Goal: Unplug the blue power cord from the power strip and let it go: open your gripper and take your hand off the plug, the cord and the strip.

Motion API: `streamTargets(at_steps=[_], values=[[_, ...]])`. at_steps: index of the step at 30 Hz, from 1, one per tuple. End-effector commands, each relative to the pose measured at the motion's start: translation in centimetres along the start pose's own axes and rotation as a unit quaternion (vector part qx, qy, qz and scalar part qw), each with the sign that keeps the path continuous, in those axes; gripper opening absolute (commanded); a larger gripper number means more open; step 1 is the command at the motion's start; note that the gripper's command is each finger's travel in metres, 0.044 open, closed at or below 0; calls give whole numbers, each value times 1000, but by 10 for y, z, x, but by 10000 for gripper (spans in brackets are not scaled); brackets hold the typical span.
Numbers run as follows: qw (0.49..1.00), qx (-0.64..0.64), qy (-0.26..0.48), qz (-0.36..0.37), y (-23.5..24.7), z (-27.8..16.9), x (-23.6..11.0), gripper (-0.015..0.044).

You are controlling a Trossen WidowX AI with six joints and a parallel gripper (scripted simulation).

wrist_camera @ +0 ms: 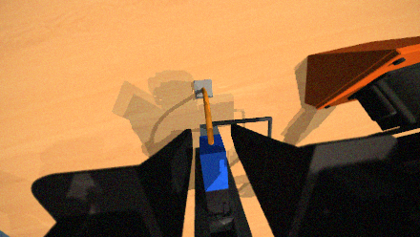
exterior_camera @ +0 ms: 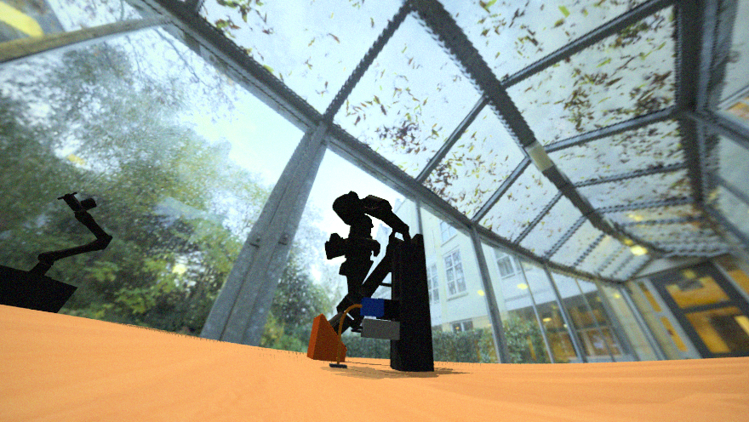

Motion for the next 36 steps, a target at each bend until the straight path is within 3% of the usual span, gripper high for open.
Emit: streamTargets(at_steps=[1,18,36], values=[[1000,-2,-1,3,2,-8,-1,160],[1000,-2,0,3,5,-34,-1,160],[1000,-2,0,3,5,-35,11,160]])
Point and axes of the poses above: the point midway between the two fingers, 35 mm back from their tips, its own x axis out along the fingers, its own y axis across the jaws, z = x × y, the point moved 2 cm from there along -x, back along the fingers, and after that the axes turned 10 degrees about -x, right-handed, at the moved point
